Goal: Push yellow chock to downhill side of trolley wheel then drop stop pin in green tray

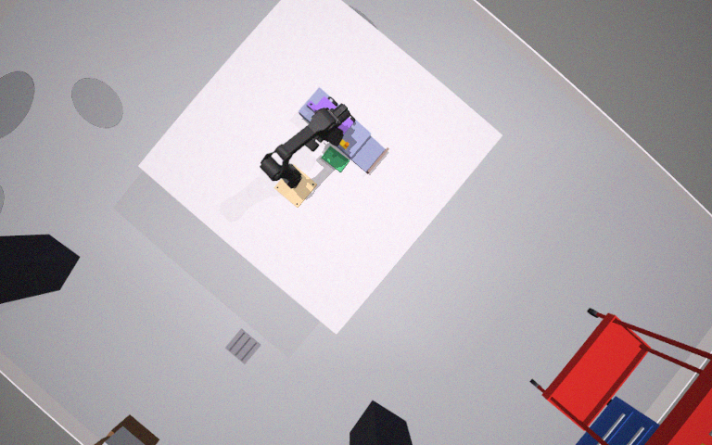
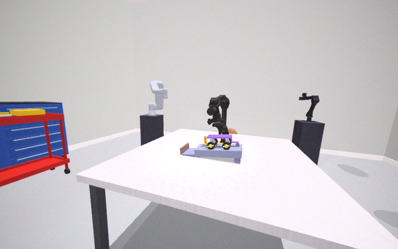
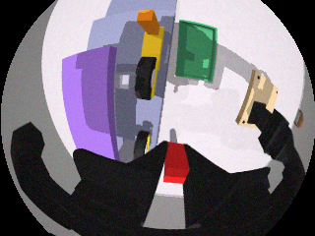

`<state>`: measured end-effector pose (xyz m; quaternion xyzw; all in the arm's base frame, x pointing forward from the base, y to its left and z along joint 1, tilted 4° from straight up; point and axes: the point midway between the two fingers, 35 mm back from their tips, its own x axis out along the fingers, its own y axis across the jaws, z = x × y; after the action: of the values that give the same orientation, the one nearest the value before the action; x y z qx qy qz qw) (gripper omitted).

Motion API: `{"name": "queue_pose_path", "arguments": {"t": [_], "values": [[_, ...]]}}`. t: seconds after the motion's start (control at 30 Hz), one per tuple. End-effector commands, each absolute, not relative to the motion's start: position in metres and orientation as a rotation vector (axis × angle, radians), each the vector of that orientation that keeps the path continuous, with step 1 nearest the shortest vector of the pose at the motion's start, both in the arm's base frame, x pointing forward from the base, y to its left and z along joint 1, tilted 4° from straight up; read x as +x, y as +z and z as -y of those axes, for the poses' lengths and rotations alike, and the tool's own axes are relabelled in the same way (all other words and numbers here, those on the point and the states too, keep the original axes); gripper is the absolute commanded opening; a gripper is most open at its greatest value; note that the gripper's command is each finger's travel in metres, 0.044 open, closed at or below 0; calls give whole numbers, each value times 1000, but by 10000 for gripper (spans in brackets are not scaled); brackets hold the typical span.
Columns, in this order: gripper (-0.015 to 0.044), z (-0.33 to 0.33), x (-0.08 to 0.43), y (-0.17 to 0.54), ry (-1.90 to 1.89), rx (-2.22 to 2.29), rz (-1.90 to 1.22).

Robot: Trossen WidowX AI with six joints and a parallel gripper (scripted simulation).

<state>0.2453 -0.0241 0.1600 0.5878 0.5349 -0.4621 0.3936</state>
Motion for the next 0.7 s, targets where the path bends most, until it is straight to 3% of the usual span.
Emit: {"name": "queue_pose_path", "arguments": {"t": [0.0, 0.67], "values": [[0, 39, 243, 158, -1179, 1483, -1362], [0, 120, 225, 148, -1184, 1477, -1358]]}}
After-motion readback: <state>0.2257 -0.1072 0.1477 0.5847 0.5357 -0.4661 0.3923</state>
